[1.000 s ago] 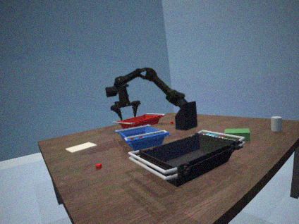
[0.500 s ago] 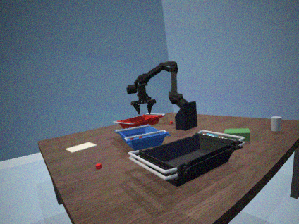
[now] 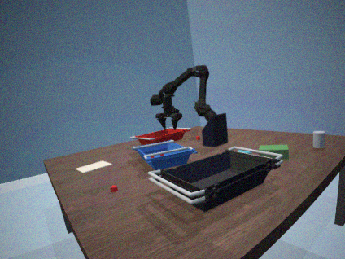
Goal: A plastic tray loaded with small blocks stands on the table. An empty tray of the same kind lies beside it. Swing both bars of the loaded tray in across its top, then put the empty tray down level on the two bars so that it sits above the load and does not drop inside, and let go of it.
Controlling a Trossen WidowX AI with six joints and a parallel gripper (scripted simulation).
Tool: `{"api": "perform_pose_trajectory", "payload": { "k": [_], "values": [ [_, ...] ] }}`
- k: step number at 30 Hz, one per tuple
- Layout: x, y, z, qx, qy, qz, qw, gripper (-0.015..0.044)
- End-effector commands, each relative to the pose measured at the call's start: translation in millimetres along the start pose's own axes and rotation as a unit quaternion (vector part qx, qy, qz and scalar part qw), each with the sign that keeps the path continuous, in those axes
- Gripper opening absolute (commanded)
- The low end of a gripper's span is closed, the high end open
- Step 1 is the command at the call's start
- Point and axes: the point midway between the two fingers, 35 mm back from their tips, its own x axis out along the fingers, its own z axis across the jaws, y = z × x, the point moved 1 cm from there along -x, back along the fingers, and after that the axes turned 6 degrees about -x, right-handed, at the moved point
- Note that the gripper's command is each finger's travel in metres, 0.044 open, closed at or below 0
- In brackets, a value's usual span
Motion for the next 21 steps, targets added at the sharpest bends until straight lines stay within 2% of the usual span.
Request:
{"api": "perform_pose_trajectory", "payload": {
  "k": [1, 13, 19, 21],
  "values": [
    [16.3, 2.6, -2.0, -0.003, 0.006, 0.000, 1.000, 0.0440],
    [68.7, 0.8, -5.3, -0.003, 0.009, 0.000, 1.000, 0.0440],
    [75.0, -0.3, -6.2, -0.003, 0.009, 0.000, 1.000, 0.0440],
    [75.0, -0.3, -6.2, -0.003, 0.009, 0.000, 1.000, 0.0411]
  ]
}}
